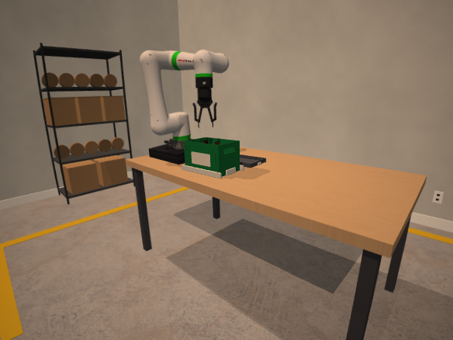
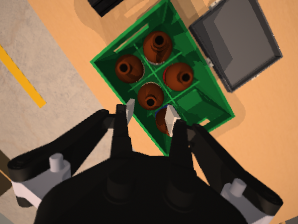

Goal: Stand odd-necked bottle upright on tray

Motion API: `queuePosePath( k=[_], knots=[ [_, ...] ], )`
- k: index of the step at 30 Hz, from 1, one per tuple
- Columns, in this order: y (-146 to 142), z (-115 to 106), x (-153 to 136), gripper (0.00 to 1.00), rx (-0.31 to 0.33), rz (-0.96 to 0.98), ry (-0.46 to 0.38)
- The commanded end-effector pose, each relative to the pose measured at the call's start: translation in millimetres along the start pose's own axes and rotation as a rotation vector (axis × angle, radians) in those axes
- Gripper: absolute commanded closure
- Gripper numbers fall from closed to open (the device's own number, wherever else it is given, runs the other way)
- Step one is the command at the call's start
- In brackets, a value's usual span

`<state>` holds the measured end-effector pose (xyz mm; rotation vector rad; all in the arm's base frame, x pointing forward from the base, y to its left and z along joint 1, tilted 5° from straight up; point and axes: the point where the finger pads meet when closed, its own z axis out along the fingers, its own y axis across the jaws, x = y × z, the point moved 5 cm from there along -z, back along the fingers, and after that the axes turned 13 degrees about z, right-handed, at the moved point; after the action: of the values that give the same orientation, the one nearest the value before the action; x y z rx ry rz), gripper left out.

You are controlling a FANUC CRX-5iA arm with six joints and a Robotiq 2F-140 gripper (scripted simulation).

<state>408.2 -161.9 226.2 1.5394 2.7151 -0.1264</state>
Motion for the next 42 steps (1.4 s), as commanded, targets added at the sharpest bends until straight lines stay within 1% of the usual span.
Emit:
queuePosePath(
  k=[1, 29, 42],
  knots=[
    [0, 3, 0, 0.56, -0.001, 0.0, -0.001],
    [0, 32, 0, 0.56, -0.001, 0.0, -0.001],
    [0, 37, 0, 0.56, -0.001, 0.0, -0.001]
  ],
)
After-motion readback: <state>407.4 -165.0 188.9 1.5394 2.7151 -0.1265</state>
